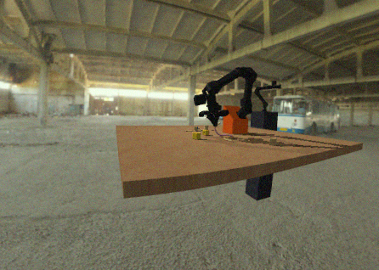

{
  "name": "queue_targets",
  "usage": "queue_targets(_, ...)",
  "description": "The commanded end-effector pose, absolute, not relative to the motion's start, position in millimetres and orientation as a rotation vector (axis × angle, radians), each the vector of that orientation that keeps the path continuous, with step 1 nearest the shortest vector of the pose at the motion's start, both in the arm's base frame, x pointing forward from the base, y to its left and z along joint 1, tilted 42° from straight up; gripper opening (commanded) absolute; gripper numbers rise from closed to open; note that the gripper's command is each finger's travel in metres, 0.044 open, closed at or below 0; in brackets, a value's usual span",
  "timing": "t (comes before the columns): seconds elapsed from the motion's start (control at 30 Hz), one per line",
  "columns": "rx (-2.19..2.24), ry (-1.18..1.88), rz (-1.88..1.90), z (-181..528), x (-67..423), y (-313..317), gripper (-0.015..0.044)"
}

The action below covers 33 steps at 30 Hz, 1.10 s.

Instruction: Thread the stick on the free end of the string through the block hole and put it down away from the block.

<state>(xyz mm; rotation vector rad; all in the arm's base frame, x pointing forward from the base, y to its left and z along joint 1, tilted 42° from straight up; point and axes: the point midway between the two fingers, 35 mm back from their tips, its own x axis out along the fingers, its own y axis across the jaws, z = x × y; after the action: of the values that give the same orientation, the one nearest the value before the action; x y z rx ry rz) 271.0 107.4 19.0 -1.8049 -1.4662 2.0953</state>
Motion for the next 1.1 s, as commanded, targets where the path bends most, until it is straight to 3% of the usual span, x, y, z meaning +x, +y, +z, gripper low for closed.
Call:
queue_targets(0.0, -1.798, -1.413, 2.103, 25, 274, 112, 0.0000)
queue_targets(0.5, -1.719, -1.210, 2.178, 38, 272, 126, 0.0000)
queue_targets(1.07, -1.729, -1.232, 2.172, 34, 277, 126, 0.0000)
